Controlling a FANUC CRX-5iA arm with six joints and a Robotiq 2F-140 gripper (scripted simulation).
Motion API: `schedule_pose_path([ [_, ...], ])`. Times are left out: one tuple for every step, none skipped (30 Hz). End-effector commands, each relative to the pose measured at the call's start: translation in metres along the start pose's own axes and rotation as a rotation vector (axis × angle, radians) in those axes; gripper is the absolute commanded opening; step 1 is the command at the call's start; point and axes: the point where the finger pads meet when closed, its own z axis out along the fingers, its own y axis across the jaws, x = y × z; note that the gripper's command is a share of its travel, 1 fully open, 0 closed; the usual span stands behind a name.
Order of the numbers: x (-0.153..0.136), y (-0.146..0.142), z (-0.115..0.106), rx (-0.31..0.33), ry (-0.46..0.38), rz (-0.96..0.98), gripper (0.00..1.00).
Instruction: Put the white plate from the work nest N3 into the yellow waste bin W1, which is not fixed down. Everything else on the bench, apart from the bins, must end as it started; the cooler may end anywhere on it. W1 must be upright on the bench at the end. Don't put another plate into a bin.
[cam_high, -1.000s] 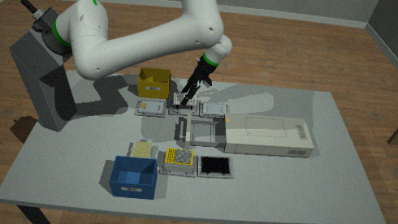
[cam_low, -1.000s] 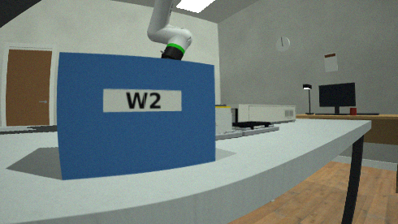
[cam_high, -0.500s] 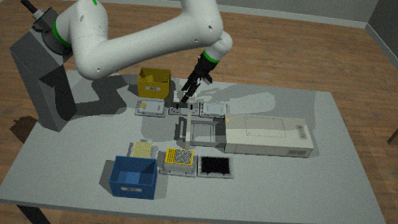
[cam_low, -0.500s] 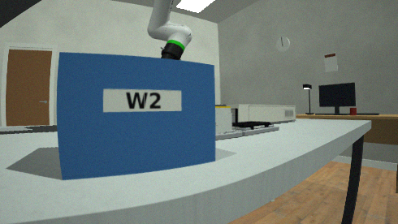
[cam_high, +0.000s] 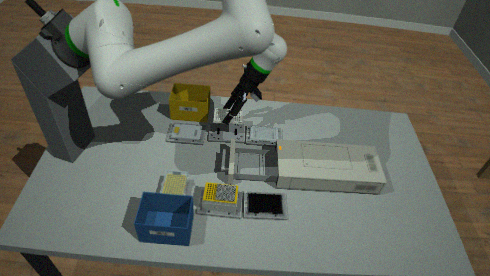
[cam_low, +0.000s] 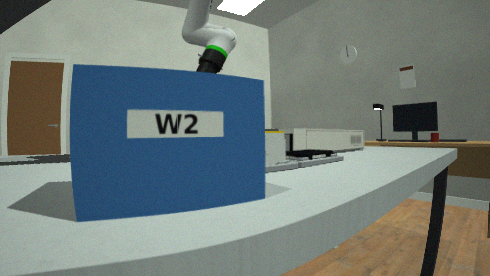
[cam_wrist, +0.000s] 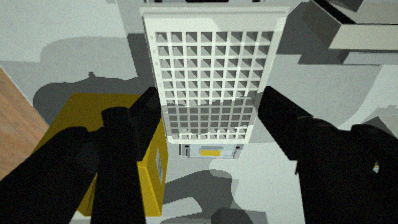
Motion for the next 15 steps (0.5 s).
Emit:
schedule_pose_path([
  [-0.001,0.0,-0.003,0.001,0.001,0.0,0.1],
  [-0.001,0.0,-0.005,0.001,0.001,0.0,0.1],
  [-0.002,0.0,-0.006,0.001,0.001,0.0,0.1],
  [-0.002,0.0,-0.007,0.001,0.001,0.0,0.1],
  [-0.003,0.0,-0.008,0.001,0.001,0.0,0.1],
  [-0.003,0.0,-0.009,0.001,0.001,0.0,0.1],
  [-0.004,0.0,-0.011,0.001,0.001,0.0,0.1],
  [-0.005,0.0,-0.012,0.001,0.001,0.0,0.1],
  [-0.005,0.0,-0.013,0.001,0.001,0.0,0.1],
  [-0.006,0.0,-0.014,0.001,0.001,0.0,0.1],
  [-0.006,0.0,-0.015,0.001,0.001,0.0,0.1],
  [-0.007,0.0,-0.017,0.001,0.001,0.0,0.1],
  [-0.007,0.0,-0.018,0.001,0.001,0.0,0.1],
  [-0.007,0.0,-0.018,0.001,0.001,0.0,0.1],
  [-0.007,0.0,-0.018,0.001,0.001,0.0,0.1],
])
